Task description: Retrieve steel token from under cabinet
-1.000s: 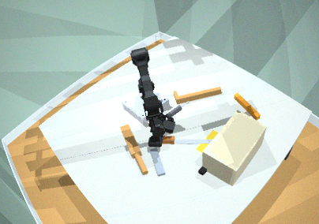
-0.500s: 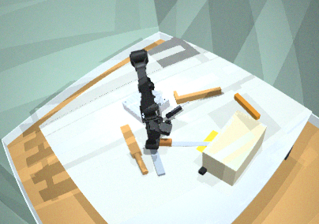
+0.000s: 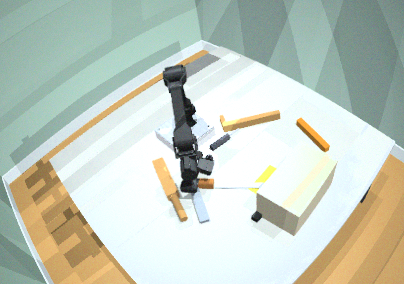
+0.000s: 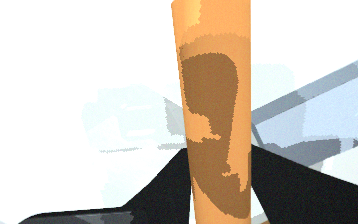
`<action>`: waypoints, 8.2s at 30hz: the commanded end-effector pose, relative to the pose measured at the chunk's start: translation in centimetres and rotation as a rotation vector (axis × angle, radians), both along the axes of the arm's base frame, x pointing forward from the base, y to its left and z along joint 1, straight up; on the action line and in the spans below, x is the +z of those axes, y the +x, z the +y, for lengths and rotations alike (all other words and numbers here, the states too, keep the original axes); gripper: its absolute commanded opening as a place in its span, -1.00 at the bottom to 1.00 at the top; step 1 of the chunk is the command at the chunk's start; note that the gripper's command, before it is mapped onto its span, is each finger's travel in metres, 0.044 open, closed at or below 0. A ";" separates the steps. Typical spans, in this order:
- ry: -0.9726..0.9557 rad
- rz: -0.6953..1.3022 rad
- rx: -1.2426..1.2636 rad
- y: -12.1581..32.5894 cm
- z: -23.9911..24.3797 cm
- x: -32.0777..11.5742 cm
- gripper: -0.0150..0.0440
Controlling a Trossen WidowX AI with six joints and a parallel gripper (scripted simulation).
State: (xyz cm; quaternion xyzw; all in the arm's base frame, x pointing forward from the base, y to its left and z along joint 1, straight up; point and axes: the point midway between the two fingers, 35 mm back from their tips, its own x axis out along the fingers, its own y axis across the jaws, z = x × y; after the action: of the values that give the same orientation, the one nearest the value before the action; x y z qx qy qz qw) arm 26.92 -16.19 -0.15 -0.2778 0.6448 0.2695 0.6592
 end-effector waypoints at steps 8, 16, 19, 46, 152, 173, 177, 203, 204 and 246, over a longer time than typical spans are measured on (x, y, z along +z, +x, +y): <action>-0.006 -0.004 -0.010 0.3 -1.2 0.2 -0.49; -0.005 -0.004 -0.064 0.3 -1.2 0.2 -0.49; -0.005 -0.004 -0.087 0.3 -1.2 0.2 -0.49; 0.002 -0.002 -0.204 0.2 -1.1 0.1 0.19; 0.005 -0.012 -0.270 9.1 4.0 0.2 -0.49; 0.007 -0.013 -0.270 11.5 5.3 0.3 -0.49; 0.007 -0.014 -0.270 11.9 5.6 0.4 -0.49; 0.009 -0.016 -0.270 14.5 7.2 0.5 -0.49; 0.009 -0.016 -0.270 14.6 7.3 0.5 -0.49; 0.012 -0.014 -0.270 12.5 11.4 0.3 -0.49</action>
State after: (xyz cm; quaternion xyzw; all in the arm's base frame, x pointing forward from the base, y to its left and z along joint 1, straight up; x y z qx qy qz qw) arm 39.68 -5.32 0.22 -0.1851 0.6700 0.1750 0.6973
